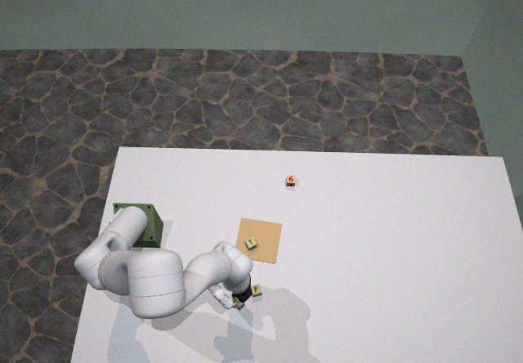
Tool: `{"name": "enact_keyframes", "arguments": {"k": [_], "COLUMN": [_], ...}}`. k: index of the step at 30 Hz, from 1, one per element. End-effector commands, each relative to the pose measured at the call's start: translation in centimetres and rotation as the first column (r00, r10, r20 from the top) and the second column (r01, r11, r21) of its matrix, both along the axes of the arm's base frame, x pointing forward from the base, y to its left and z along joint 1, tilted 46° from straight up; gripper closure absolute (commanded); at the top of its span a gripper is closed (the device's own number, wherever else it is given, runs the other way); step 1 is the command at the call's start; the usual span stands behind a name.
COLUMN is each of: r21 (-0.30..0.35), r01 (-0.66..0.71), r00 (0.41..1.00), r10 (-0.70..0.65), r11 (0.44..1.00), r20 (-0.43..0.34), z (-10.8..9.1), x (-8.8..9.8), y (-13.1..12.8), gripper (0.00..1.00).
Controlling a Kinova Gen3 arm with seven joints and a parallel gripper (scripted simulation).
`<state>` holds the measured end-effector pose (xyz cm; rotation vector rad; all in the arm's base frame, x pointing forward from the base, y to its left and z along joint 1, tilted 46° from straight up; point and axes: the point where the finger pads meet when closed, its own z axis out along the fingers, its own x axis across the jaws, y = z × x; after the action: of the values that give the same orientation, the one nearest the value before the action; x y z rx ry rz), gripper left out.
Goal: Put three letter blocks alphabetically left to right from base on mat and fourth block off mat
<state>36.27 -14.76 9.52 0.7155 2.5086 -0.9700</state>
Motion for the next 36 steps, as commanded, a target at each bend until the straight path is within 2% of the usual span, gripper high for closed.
{"name": "enact_keyframes", "arguments": {"k": [1,24,25,36], "r21": [-0.008,-0.008,-0.008,-0.008], "r01": [0.006,0.006,0.006,0.006], "r00": [1.000,1.000,1.000,1.000], "r10": [-0.006,-0.006,-0.006,-0.006], "r11": [1.000,1.000,1.000,1.000], "r20": [-0.007,-0.007,-0.007,-0.007], "z": [-0.45,-0.98,-0.98,-0.98], "x": [-0.18,-0.08,-0.08,-0.08], "y": [-0.65,-1.19,-1.19,-1.19], "gripper": [0.00,0.00,0.13,0.13]}}
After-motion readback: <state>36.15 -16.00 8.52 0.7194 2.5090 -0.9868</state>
